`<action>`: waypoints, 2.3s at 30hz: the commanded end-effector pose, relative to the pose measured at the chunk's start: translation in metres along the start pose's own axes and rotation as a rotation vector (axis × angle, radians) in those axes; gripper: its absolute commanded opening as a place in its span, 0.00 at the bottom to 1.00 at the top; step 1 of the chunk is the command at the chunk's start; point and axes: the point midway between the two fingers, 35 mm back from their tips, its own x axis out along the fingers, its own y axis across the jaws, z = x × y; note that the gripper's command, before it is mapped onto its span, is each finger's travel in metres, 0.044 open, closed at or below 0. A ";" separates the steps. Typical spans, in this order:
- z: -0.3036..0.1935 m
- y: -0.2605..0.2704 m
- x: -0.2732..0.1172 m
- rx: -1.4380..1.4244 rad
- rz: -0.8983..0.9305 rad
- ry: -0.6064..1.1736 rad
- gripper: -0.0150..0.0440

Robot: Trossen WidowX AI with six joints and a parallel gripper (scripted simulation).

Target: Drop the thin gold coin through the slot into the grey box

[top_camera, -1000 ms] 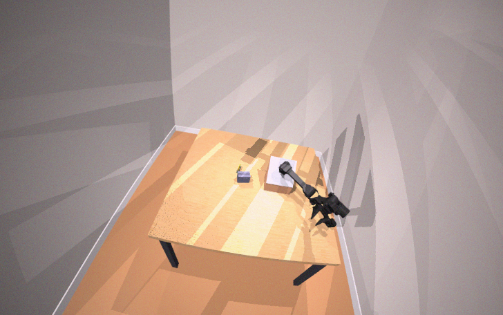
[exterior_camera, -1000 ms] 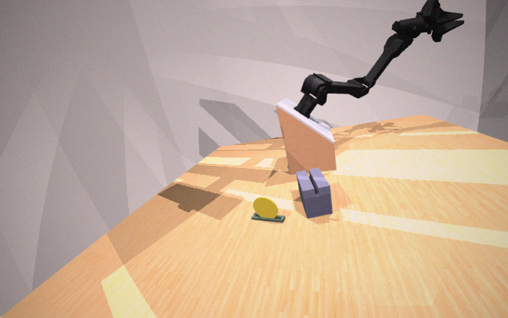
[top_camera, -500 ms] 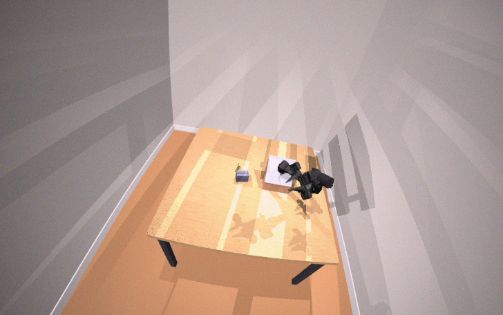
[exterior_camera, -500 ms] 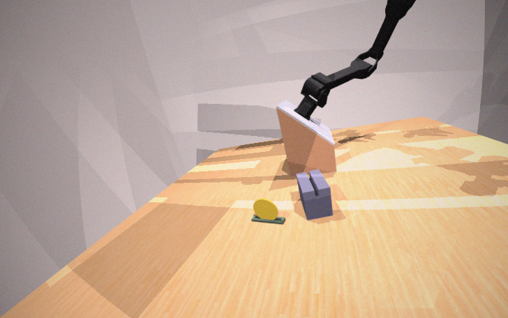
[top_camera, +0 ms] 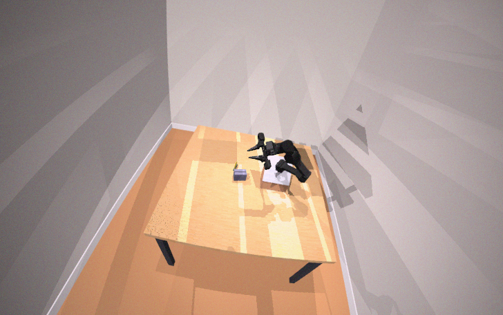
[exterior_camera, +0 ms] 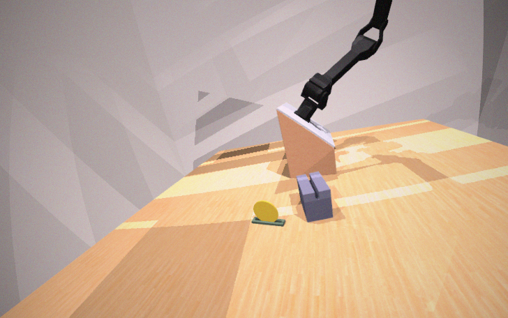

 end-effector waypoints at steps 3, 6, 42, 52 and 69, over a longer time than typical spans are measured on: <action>-0.034 -0.034 0.041 -0.011 0.015 0.089 0.53; -0.061 -0.061 0.061 -0.056 0.007 0.165 0.53; -0.585 -0.166 0.055 -0.488 0.995 0.892 0.53; -0.613 -0.152 0.065 -0.487 0.996 0.891 0.53; -0.635 -0.142 0.073 -0.487 0.996 0.891 0.53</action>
